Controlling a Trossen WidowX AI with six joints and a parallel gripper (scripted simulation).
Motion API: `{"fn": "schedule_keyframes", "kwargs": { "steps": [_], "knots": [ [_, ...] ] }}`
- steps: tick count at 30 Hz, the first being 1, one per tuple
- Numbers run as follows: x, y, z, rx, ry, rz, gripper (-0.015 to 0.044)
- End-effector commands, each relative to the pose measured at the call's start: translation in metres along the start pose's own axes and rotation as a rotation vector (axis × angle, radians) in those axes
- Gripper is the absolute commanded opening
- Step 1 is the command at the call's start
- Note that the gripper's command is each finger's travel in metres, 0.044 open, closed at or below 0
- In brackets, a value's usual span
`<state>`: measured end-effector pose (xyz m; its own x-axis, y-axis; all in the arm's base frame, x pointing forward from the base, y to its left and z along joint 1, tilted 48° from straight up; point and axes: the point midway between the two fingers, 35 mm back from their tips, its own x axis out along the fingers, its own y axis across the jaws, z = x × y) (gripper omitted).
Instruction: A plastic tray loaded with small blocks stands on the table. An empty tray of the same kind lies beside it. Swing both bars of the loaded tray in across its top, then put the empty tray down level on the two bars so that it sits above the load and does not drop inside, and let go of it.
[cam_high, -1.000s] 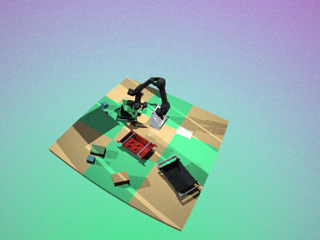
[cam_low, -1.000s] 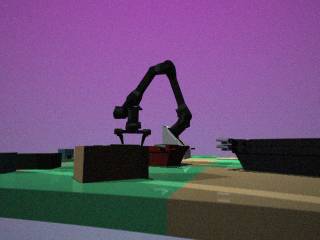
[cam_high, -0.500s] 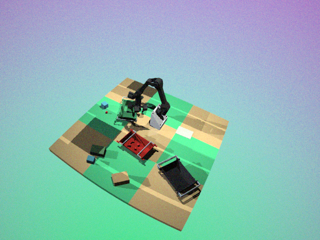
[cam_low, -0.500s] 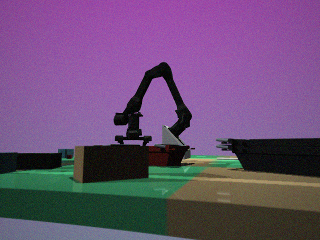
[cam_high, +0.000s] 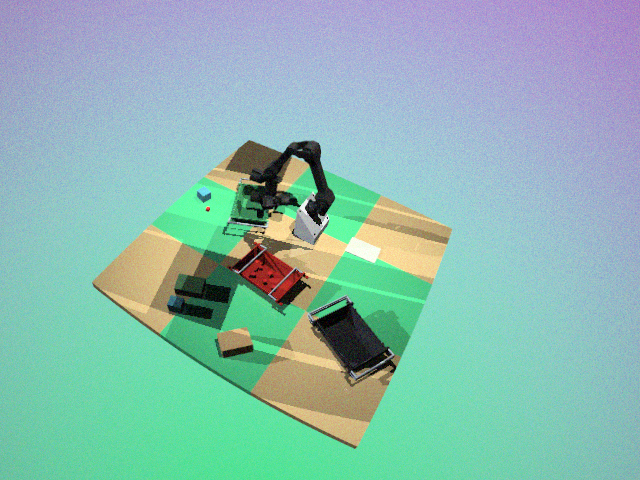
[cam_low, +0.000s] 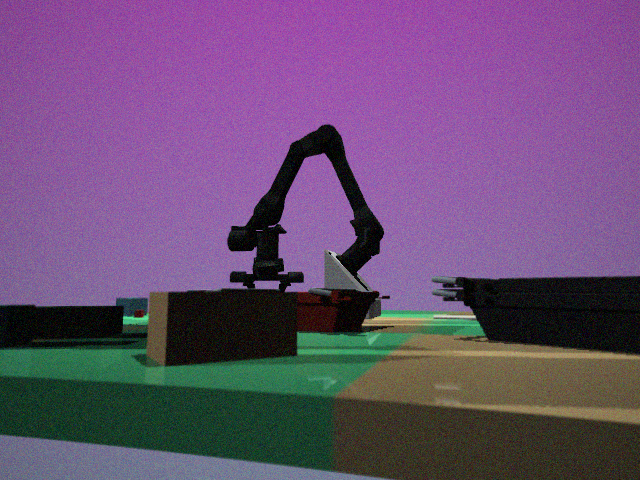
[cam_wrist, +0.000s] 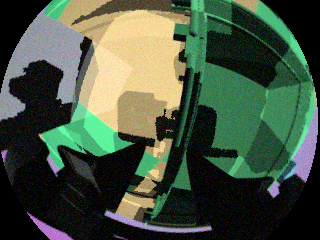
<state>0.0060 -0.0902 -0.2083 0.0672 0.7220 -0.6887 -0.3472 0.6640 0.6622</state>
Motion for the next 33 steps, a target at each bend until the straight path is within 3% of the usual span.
{"fn": "schedule_keyframes", "kwargs": {
  "steps": [1, 28, 33],
  "knots": [
    [0.001, 0.0, 0.001, 0.004, -0.004, -0.001, 0.0208],
    [0.001, 0.0, 0.001, 0.004, -0.004, -0.001, 0.0028],
    [-0.013, -0.002, 0.0, 0.004, -0.004, -0.001, 0.0]
  ]
}}
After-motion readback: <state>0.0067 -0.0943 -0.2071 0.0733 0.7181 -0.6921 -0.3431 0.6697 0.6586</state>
